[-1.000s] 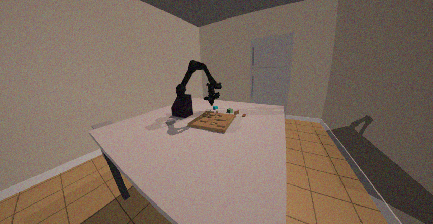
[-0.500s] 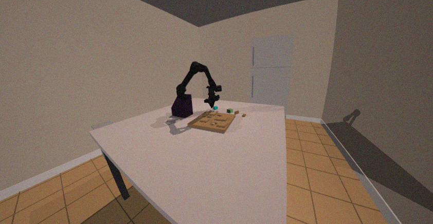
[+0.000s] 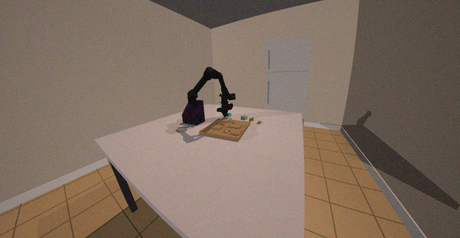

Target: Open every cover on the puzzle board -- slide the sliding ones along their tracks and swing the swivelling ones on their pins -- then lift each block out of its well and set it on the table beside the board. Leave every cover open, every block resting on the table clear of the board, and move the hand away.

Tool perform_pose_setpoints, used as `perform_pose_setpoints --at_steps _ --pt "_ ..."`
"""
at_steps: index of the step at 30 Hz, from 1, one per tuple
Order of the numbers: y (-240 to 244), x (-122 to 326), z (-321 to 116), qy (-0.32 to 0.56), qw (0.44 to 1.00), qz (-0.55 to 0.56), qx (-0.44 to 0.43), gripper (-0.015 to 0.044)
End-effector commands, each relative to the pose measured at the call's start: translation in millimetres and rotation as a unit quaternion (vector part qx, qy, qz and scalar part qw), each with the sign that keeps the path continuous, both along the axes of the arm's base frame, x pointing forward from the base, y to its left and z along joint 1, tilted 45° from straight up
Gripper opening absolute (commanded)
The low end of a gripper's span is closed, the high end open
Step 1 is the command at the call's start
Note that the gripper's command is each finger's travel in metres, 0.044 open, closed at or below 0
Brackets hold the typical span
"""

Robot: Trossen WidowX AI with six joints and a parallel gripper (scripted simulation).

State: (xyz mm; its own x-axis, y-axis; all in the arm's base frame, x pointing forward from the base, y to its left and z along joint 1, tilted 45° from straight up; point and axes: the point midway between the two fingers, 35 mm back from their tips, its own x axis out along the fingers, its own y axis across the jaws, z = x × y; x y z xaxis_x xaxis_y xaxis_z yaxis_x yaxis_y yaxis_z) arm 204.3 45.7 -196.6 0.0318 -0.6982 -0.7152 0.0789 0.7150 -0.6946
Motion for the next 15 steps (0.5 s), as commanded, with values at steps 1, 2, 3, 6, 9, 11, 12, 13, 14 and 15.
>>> perform_pose_setpoints --at_steps 1,2,3,6,9,11,12,13,14,15 --pt "-6.8 -2.4 -3.8 0.003 1.000 0.003 -0.004 0.0080" --pt "-8.1 -2.6 -4.8 0.003 1.000 0.003 -0.004 0.0080" --pt "-9.3 -2.9 -5.7 0.003 1.000 0.003 -0.004 0.0080" --pt "-12.2 -3.4 -7.9 0.003 1.000 0.003 -0.004 0.0080" --pt "-9.3 -1.9 -7.0 0.001 1.000 -0.001 -0.002 0.0106" --pt "-9.3 -1.9 -7.0 0.001 1.000 -0.001 -0.002 0.0159" --pt "-9.3 -1.9 -7.0 0.001 1.000 -0.001 -0.002 0.0185" --pt "-9.3 -1.9 -7.0 0.001 1.000 -0.001 -0.002 0.0211" --pt "-9.3 -1.9 -7.0 0.001 1.000 -0.001 -0.002 0.0237" --pt "-9.3 -1.9 -7.0 0.001 1.000 -0.001 -0.002 0.0264"
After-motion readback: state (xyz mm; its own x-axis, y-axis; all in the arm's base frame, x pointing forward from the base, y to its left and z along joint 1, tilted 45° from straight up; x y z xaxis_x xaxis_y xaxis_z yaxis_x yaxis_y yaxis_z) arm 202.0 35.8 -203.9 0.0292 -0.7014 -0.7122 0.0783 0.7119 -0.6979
